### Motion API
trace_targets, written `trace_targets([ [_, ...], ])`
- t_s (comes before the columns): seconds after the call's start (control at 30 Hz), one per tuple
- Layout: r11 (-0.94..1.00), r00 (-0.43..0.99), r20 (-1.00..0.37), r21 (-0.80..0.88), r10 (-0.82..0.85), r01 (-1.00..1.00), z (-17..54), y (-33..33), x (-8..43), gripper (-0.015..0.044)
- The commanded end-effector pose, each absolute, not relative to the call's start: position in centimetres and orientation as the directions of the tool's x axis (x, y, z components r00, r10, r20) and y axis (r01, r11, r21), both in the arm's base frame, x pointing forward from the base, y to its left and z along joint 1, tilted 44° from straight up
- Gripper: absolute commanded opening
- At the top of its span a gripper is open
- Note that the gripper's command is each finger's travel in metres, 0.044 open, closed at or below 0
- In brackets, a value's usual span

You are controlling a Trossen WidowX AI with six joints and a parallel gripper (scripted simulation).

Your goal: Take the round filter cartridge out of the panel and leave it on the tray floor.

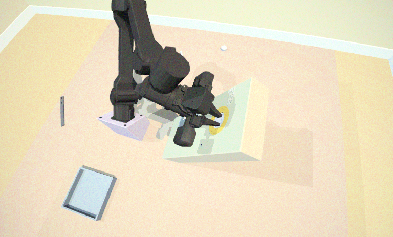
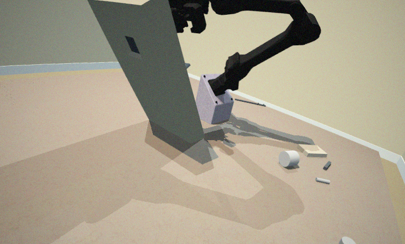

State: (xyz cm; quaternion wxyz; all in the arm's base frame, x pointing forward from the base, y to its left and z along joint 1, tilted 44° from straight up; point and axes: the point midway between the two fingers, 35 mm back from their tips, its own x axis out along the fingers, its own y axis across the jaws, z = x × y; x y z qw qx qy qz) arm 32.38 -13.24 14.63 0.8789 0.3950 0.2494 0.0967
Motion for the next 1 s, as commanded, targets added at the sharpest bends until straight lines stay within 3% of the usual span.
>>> trace_targets([
  [0.0, 0.770, 0.853, -0.371, 0.636, 0.368, -0.056, 14.4, -12.9, 32.8, 0.0000],
  [0.6, 0.929, 0.853, -0.371, 0.125, 0.368, -0.347, 14.4, -13.0, 32.7, 0.0000],
  [0.97, 0.928, 0.844, -0.388, 0.194, 0.369, -0.317, 14.9, -14.3, 30.6, 0.0000],
])
